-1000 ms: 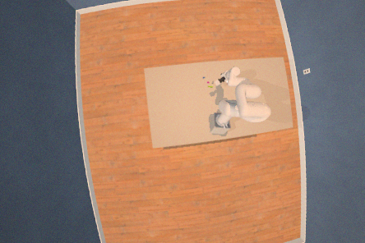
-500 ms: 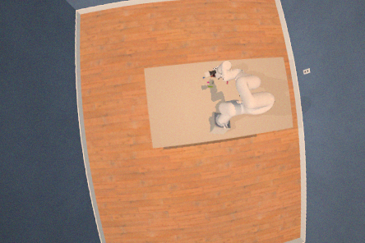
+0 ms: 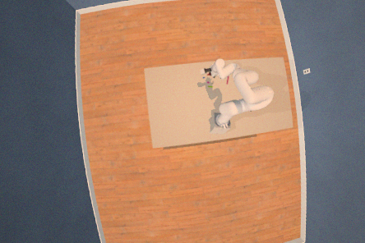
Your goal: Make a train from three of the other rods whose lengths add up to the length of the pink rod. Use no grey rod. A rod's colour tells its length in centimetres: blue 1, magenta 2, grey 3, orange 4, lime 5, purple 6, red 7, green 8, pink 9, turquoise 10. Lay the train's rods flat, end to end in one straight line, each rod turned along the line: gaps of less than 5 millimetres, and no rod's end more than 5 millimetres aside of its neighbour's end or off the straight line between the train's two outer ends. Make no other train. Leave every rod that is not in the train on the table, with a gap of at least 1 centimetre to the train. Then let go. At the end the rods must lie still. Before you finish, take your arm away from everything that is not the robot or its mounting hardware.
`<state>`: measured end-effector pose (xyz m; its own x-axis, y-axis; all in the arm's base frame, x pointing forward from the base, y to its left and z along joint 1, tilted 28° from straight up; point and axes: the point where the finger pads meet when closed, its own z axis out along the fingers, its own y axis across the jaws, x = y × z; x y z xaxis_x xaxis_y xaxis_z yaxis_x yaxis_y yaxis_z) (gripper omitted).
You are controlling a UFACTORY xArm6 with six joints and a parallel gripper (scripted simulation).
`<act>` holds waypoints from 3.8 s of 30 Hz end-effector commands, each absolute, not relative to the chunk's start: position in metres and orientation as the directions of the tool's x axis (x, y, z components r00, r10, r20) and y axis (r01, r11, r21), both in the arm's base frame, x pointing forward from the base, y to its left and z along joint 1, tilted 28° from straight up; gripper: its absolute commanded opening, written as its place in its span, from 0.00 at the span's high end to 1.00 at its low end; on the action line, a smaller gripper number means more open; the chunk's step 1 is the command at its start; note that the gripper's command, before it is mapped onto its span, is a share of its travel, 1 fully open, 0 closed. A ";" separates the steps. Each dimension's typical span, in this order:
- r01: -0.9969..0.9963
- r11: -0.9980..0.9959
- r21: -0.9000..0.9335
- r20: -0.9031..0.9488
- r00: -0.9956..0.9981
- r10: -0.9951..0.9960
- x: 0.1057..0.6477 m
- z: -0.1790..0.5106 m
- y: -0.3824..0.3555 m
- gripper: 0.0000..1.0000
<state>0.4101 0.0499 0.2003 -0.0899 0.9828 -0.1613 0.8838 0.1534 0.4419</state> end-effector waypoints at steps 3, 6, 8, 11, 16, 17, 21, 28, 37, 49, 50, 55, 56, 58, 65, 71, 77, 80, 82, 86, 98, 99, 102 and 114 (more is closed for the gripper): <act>0.883 0.152 0.444 -0.164 -0.087 0.983 0.411 0.202 0.051 0.96; 0.883 0.152 0.444 -0.165 -0.087 0.983 0.412 0.201 0.050 0.96; 0.883 0.152 0.444 -0.165 -0.087 0.983 0.413 0.198 0.050 0.96; 0.883 0.152 0.444 -0.165 -0.087 0.983 0.416 0.192 0.049 0.96; 0.883 0.152 0.444 -0.165 -0.087 0.983 0.421 0.183 0.048 0.96; 0.883 0.152 0.444 -0.165 -0.087 0.983 0.423 0.179 0.048 0.96; 0.883 0.152 0.444 -0.165 -0.087 0.983 0.431 0.163 0.046 0.96; 0.883 0.152 0.444 -0.165 -0.087 0.983 0.445 0.137 0.043 0.96; 0.883 0.152 0.444 -0.165 -0.087 0.983 0.451 0.125 0.042 0.96; 0.883 0.152 0.444 -0.165 -0.087 0.983 0.452 0.124 0.042 0.96; 0.883 0.152 0.444 -0.165 -0.087 0.983 0.452 0.124 0.042 0.96; 0.883 0.152 0.444 -0.165 -0.087 0.983 0.452 0.124 0.042 0.96; 0.883 0.152 0.444 -0.165 -0.087 0.983 0.452 0.124 0.042 0.96; 0.883 0.152 0.444 -0.165 -0.087 0.983 0.452 0.124 0.042 0.96; 0.883 0.152 0.444 -0.165 -0.087 0.983 0.452 0.124 0.042 0.96; 0.883 0.152 0.444 -0.165 -0.087 0.983 0.452 0.124 0.042 0.96; 0.883 0.152 0.444 -0.165 -0.087 0.983 0.452 0.124 0.042 0.96; 0.883 0.152 0.444 -0.165 -0.087 0.983 0.452 0.124 0.042 0.96; 0.883 0.152 0.444 -0.165 -0.087 0.983 0.452 0.124 0.042 0.96; 0.883 0.152 0.444 -0.165 -0.087 0.983 0.452 0.124 0.042 0.96; 0.883 0.152 0.444 -0.165 -0.087 0.983 0.452 0.124 0.042 0.96; 0.883 0.152 0.444 -0.165 -0.087 0.983 0.452 0.124 0.042 0.96; 0.883 0.152 0.444 -0.165 -0.087 0.983 0.452 0.124 0.042 0.96; 0.883 0.152 0.444 -0.165 -0.087 0.983 0.452 0.124 0.042 0.96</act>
<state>0.4516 0.0421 0.1231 -0.0867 0.9825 -0.1648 0.8842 0.1521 0.4417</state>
